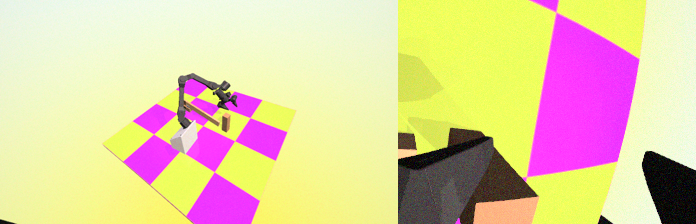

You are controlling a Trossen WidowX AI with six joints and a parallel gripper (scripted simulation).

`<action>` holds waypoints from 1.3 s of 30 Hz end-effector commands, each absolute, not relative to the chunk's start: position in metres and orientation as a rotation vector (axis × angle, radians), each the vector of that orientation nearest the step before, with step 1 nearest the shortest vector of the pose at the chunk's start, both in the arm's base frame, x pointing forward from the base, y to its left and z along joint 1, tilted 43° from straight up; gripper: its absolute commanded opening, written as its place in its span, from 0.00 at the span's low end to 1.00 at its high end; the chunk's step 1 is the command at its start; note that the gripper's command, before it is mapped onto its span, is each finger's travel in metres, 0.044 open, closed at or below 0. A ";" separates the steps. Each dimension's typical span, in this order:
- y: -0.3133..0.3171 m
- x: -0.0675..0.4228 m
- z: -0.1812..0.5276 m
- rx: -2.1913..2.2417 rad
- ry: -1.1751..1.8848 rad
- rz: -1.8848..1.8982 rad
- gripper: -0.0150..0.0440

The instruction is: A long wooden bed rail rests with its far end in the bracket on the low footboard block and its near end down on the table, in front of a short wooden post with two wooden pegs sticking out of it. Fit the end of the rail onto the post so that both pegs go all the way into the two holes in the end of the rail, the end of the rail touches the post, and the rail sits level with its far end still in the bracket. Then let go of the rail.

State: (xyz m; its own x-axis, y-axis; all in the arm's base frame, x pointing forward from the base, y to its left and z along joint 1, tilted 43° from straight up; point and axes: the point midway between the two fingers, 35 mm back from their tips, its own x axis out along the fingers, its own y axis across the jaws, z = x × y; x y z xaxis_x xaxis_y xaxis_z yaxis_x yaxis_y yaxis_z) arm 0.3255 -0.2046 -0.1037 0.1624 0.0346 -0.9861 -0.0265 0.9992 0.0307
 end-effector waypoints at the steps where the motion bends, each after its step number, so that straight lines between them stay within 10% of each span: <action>1: -0.174 0.321 -0.109 -0.080 1.397 0.269 1.00; 13: -0.025 0.281 -0.095 -0.538 0.752 1.366 1.00; 39: -0.009 0.284 -0.112 -0.544 0.738 1.376 1.00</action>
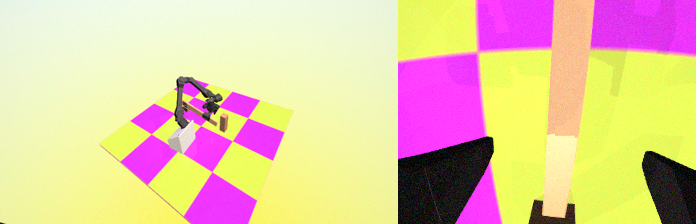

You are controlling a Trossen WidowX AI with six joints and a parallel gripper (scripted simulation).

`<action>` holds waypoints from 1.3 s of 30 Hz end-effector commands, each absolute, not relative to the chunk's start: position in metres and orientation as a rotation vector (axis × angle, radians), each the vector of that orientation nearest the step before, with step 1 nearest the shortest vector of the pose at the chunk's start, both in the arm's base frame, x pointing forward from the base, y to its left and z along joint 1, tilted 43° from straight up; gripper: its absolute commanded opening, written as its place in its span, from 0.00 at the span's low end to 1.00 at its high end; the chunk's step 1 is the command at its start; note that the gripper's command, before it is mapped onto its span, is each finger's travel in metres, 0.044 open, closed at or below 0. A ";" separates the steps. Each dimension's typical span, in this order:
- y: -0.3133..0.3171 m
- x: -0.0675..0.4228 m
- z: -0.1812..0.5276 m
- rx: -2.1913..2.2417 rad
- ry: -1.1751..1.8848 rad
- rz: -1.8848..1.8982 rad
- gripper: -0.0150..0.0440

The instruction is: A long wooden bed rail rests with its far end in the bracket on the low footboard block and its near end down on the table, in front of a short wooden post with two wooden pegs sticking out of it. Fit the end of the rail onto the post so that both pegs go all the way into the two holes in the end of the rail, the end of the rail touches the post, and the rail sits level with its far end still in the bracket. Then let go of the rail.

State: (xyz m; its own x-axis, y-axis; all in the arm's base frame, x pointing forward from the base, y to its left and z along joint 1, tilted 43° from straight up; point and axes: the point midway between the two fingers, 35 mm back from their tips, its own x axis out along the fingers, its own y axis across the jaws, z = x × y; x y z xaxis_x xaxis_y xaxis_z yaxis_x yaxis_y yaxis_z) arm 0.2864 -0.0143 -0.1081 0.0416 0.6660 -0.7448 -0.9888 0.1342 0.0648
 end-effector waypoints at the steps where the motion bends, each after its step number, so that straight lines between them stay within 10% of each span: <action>1: -0.008 0.284 -0.113 -0.544 0.738 1.376 1.00; 32: 0.025 0.284 -0.147 -0.540 0.735 1.378 1.00; 39: 0.025 0.284 -0.147 -0.540 0.735 1.378 0.69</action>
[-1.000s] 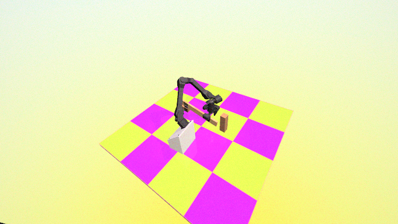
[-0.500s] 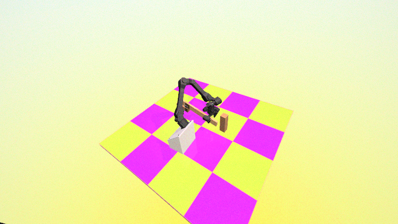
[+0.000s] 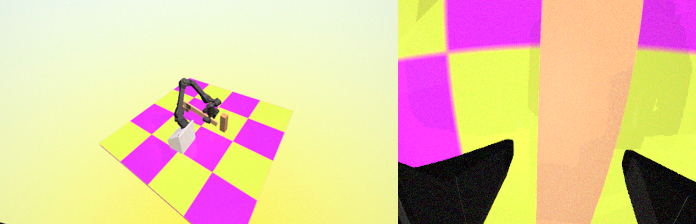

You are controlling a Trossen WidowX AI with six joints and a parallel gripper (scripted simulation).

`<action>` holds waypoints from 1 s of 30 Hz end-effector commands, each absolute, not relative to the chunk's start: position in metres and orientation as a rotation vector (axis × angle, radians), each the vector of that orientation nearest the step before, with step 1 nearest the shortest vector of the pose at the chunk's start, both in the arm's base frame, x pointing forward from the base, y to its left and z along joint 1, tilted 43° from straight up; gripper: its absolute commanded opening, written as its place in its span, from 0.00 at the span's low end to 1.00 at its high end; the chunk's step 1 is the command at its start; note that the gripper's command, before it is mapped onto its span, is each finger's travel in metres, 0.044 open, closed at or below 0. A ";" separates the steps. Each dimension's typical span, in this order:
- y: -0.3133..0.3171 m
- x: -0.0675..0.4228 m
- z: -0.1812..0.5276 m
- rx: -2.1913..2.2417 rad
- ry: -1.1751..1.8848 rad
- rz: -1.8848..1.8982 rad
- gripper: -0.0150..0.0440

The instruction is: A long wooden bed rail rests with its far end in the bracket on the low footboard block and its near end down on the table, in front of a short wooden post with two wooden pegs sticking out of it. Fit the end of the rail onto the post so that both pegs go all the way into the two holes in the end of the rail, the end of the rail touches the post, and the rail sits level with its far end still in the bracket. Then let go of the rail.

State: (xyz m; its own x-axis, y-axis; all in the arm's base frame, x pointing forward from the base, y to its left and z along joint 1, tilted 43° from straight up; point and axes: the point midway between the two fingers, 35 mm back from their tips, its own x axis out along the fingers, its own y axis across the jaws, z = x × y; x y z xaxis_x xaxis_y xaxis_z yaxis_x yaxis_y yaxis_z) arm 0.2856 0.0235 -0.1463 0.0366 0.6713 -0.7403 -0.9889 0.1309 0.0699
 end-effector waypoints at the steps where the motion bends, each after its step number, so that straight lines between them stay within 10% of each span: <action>1: 0.025 0.284 -0.147 -0.540 0.735 1.378 0.64; 15: 0.025 0.284 -0.147 -0.540 0.735 1.378 0.25; 30: 0.023 0.284 -0.145 -0.540 0.735 1.378 0.25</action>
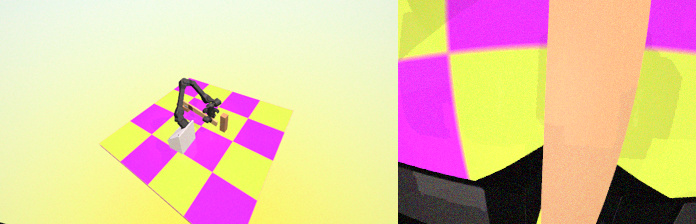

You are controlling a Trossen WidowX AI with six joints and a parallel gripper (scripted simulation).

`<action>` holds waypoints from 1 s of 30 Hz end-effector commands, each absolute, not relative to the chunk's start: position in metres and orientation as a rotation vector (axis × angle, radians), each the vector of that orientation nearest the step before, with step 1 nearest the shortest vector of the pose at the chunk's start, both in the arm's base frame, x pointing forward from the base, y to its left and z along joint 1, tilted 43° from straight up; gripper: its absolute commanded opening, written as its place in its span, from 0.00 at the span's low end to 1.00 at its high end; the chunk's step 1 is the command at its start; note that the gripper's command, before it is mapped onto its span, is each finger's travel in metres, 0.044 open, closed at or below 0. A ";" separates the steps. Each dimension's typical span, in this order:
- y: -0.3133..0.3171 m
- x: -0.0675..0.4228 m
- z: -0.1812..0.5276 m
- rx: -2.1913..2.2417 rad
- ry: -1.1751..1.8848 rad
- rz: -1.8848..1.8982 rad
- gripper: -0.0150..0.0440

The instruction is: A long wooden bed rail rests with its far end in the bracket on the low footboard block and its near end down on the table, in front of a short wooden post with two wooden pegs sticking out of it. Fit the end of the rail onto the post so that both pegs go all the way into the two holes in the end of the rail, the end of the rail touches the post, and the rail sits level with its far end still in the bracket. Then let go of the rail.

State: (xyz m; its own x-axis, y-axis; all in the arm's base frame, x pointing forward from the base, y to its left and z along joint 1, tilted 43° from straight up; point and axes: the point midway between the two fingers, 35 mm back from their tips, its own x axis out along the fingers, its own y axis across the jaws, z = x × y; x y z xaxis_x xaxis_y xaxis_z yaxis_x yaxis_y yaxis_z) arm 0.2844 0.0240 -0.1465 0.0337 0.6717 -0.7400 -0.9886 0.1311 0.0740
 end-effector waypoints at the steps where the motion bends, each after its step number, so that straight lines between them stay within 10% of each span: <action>1: 0.022 0.284 -0.145 -0.540 0.735 1.378 0.25; 30: 0.012 0.287 -0.135 -0.541 0.735 1.377 0.25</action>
